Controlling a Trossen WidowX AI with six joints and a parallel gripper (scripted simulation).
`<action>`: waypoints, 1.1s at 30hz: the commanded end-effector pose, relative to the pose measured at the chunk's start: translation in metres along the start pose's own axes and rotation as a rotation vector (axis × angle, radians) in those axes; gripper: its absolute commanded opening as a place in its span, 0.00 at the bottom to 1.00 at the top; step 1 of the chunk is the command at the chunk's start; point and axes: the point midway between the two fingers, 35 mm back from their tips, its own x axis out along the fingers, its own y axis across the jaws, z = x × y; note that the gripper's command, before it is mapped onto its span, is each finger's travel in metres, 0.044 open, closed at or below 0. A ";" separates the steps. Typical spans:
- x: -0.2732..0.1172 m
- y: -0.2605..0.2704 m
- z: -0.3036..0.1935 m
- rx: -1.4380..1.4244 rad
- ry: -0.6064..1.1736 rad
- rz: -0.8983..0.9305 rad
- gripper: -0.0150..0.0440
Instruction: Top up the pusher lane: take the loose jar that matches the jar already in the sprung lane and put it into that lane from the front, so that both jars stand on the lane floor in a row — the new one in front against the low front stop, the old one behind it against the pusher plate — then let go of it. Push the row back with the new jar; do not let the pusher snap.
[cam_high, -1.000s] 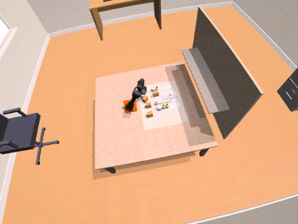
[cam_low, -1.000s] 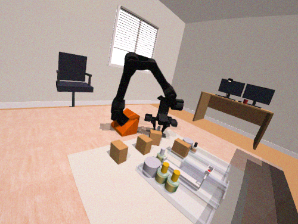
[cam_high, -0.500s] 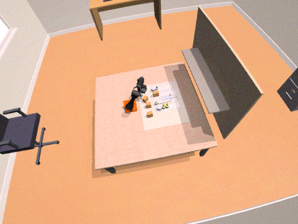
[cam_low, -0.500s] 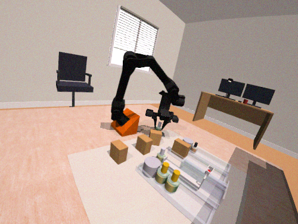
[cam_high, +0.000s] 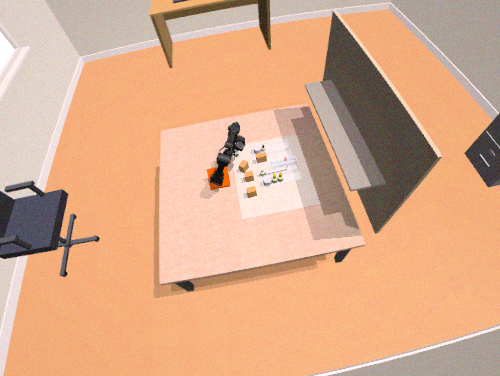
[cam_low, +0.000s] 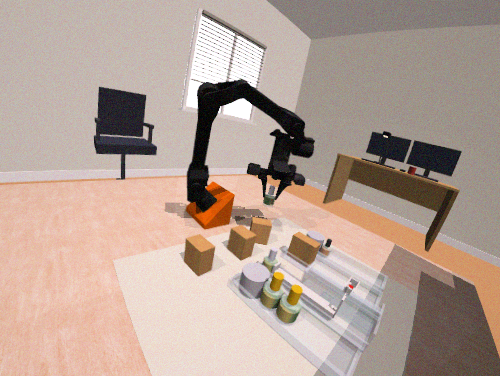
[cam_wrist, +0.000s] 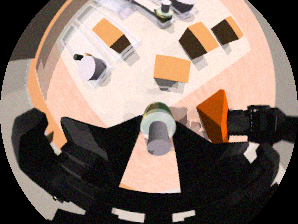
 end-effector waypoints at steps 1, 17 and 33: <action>-0.005 0.002 0.007 -0.023 0.012 0.013 0.25; 0.010 0.009 0.081 -0.358 0.019 0.039 0.25; 0.034 -0.006 0.154 -0.662 0.005 0.030 0.25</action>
